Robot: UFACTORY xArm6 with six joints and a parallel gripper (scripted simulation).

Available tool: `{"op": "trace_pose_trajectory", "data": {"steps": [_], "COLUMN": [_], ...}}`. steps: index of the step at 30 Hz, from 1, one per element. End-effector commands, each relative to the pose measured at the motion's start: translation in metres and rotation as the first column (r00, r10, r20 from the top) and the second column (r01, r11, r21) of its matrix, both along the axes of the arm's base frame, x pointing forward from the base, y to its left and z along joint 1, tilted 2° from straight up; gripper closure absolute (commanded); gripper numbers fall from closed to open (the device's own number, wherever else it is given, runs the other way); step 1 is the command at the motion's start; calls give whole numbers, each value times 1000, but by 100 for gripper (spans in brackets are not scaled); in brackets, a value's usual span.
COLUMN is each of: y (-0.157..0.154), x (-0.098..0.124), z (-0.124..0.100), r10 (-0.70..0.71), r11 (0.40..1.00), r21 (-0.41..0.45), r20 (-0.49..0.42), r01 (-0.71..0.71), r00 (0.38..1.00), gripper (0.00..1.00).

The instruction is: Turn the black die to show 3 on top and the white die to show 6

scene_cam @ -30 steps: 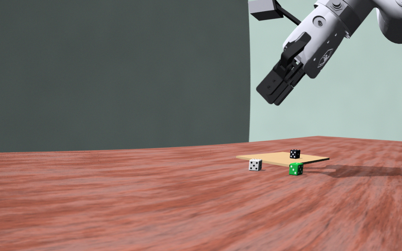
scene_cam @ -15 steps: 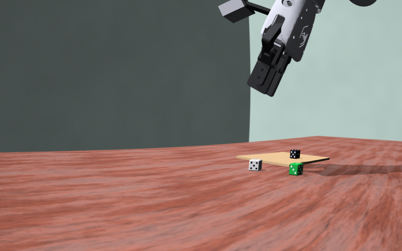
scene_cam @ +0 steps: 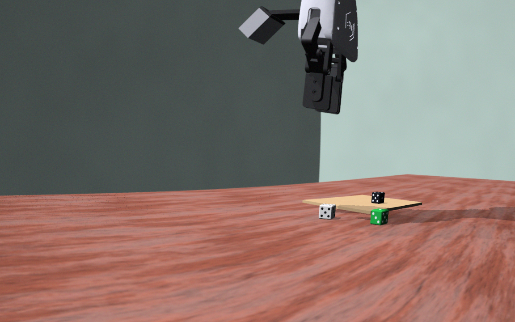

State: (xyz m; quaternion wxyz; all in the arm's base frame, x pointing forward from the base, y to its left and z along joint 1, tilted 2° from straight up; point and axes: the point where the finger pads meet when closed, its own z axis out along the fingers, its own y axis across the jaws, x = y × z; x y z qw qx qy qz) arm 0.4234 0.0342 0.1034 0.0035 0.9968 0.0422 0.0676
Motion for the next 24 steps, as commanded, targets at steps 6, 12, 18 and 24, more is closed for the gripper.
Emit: {"op": "trace_pose_trajectory", "data": {"steps": [6,12,18,24], "y": [2,2,2,2], "x": [7,7,7,7], "z": [2,2,2,2], "r10": [-4,-4,-4,25], "r11": [1000,1000,1000,1000], "r21": [-15,-15,-15,-16], "r20": [-111,-111,-111,-112], "r01": [3,3,3,-27], "r00": [994,994,994,993], "gripper": [69,0,0,0]}}
